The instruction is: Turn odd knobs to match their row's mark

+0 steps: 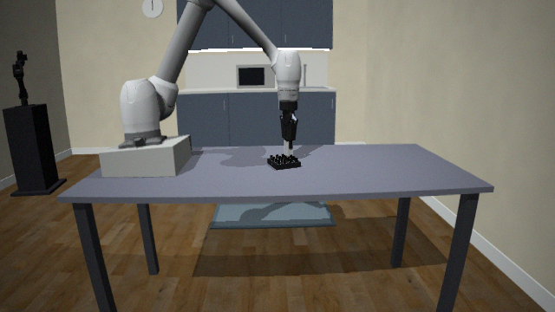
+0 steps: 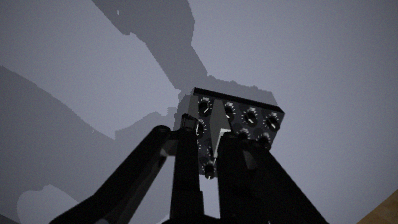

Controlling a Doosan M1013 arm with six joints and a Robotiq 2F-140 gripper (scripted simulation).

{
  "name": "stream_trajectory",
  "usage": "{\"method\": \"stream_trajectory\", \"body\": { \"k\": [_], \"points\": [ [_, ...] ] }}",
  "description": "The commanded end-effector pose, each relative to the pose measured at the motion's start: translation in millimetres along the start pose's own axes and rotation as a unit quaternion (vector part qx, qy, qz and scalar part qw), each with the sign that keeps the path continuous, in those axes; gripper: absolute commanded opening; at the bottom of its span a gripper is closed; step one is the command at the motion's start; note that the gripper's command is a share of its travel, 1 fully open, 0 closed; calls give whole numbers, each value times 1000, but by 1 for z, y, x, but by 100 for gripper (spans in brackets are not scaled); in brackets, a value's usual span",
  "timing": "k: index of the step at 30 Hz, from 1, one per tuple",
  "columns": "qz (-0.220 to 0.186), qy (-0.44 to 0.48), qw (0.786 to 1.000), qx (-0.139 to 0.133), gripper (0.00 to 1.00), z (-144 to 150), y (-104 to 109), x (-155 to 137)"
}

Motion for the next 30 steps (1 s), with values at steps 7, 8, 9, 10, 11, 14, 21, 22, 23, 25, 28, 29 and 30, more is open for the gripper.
{"method": "stream_trajectory", "body": {
  "k": [7, 8, 9, 10, 11, 14, 21, 22, 23, 25, 28, 29, 30],
  "points": [
    [0, 0, 1000, 0, 12, 0, 0, 0],
    [0, 0, 1000, 0, 12, 0, 0, 0],
    [0, 0, 1000, 0, 12, 0, 0, 0],
    [0, 0, 1000, 0, 12, 0, 0, 0],
    [0, 0, 1000, 0, 12, 0, 0, 0],
    [0, 0, 1000, 0, 12, 0, 0, 0],
    [0, 0, 1000, 0, 5, 0, 0, 0],
    [0, 0, 1000, 0, 5, 0, 0, 0],
    [0, 0, 1000, 0, 5, 0, 0, 0],
    [0, 0, 1000, 0, 5, 0, 0, 0],
    [0, 0, 1000, 0, 5, 0, 0, 0],
    [0, 0, 1000, 0, 5, 0, 0, 0],
    [0, 0, 1000, 0, 5, 0, 0, 0]
  ]
}}
Point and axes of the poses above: the point where the finger pads meet when closed, its own y axis back along the fingers, its own z axis across the jaws, x = y × z, the point moved 8 cm from there along y, back along the fingers, and after that the axes turned 12 degrees about -y, right-handed, at the moved point
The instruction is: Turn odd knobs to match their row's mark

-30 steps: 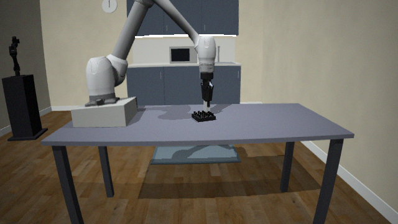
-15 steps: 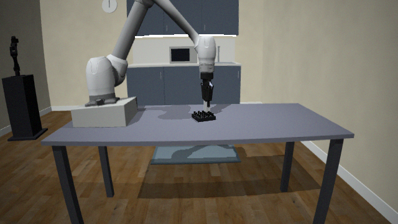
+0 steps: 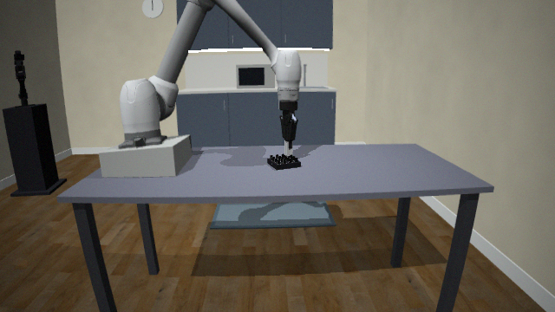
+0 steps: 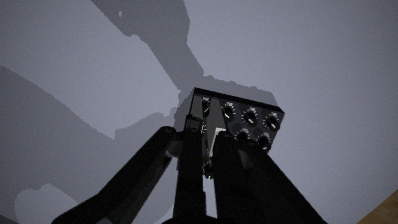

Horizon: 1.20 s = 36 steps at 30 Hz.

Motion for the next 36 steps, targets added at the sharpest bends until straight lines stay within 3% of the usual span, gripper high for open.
{"method": "stream_trajectory", "body": {
  "k": [1, 36],
  "points": [
    [0, 0, 1000, 0, 5, 0, 0, 0],
    [0, -25, 1000, 0, 5, 0, 0, 0]
  ]
}}
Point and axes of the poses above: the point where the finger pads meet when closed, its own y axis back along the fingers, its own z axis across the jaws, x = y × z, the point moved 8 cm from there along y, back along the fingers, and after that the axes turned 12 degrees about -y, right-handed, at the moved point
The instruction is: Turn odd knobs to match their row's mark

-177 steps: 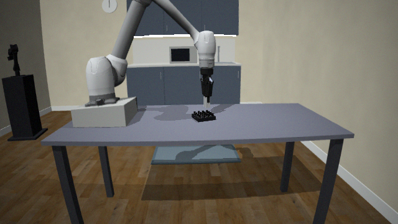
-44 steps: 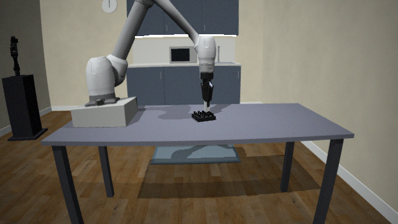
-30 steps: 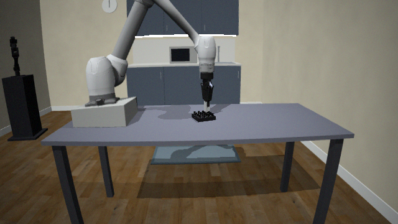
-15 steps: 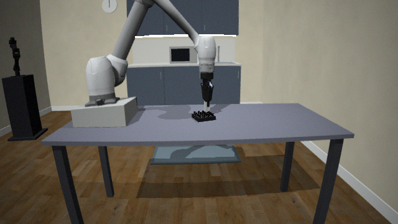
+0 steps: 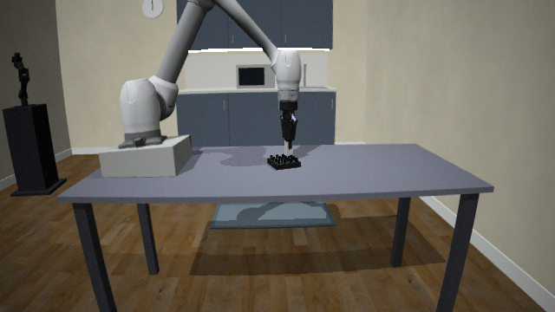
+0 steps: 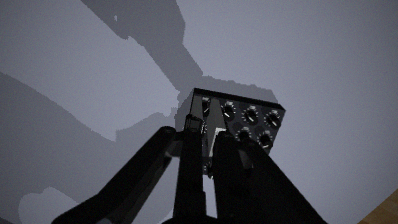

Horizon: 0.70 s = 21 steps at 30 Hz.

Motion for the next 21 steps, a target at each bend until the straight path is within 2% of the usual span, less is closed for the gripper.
{"method": "stream_trajectory", "body": {
  "k": [1, 21],
  "points": [
    [0, -5, 1000, 0, 5, 0, 0, 0],
    [0, -130, 991, 0, 5, 0, 0, 0]
  ]
}}
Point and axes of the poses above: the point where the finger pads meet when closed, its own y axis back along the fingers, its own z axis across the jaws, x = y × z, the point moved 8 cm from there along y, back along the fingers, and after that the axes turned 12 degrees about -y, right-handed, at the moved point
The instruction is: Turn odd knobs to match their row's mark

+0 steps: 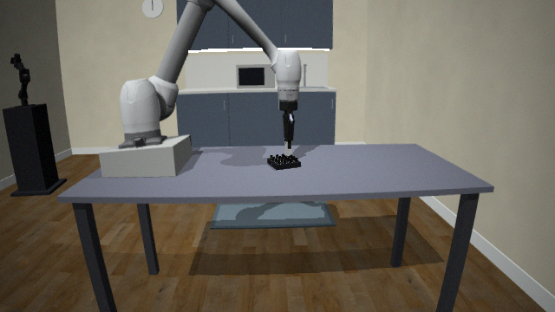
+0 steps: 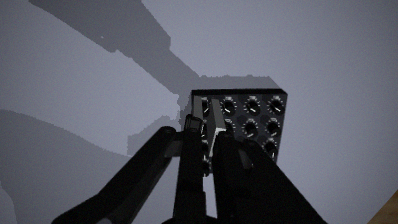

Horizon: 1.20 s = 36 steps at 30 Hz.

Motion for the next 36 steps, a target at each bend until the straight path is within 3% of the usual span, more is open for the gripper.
{"method": "stream_trajectory", "body": {
  "k": [1, 17, 31, 36],
  "points": [
    [0, -34, 999, -1, 5, 0, 0, 0],
    [0, -200, 980, -1, 5, 0, 0, 0],
    [0, -355, 935, -1, 5, 0, 0, 0],
    [0, -415, 910, -1, 5, 0, 0, 0]
  ]
}}
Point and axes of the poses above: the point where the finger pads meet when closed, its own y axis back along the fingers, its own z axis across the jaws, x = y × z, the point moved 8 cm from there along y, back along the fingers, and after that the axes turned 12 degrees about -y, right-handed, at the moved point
